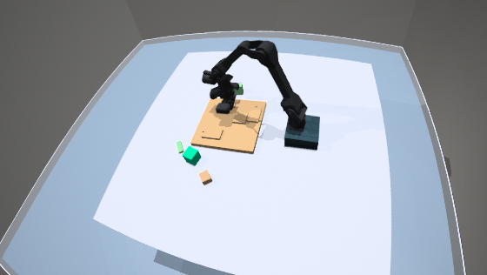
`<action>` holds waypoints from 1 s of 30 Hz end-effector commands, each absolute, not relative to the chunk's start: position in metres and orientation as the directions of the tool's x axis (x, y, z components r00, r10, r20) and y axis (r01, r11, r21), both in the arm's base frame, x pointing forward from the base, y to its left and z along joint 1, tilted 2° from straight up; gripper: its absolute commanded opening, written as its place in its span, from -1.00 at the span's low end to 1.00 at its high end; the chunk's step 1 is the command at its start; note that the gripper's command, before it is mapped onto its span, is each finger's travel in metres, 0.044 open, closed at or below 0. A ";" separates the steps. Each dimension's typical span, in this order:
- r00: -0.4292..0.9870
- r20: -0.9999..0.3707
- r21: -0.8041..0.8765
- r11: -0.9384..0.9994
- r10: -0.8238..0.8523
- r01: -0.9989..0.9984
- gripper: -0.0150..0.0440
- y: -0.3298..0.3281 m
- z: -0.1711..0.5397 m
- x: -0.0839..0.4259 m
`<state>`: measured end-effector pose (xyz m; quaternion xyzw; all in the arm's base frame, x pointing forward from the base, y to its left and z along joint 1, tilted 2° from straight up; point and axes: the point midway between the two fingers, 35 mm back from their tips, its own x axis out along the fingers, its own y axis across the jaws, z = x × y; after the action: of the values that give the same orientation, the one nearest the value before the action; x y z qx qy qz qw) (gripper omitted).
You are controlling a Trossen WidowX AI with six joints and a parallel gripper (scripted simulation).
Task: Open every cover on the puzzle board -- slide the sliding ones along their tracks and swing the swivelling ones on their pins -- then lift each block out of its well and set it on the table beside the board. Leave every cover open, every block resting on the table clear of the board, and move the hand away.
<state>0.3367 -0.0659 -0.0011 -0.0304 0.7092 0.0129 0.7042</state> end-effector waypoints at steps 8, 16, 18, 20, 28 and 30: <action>-0.002 -1.000 -0.023 0.998 -0.023 -0.057 -0.49 -0.065 0.000 0.350; -0.001 -1.000 -0.023 0.998 -0.023 -0.057 -0.49 -0.065 0.000 0.358; -0.001 -1.000 -0.023 0.998 -0.023 -0.057 -0.49 -0.064 0.000 0.360; -0.001 -1.000 -0.023 0.998 -0.023 -0.057 -0.49 -0.064 0.000 0.362; 0.000 -1.000 -0.023 0.998 -0.023 -0.057 -0.49 -0.063 -0.001 0.370; 0.000 -1.000 -0.023 0.998 -0.023 -0.057 -0.49 -0.063 -0.001 0.372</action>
<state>0.3672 -0.0641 -0.0007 -0.0305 0.7076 0.0124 0.7059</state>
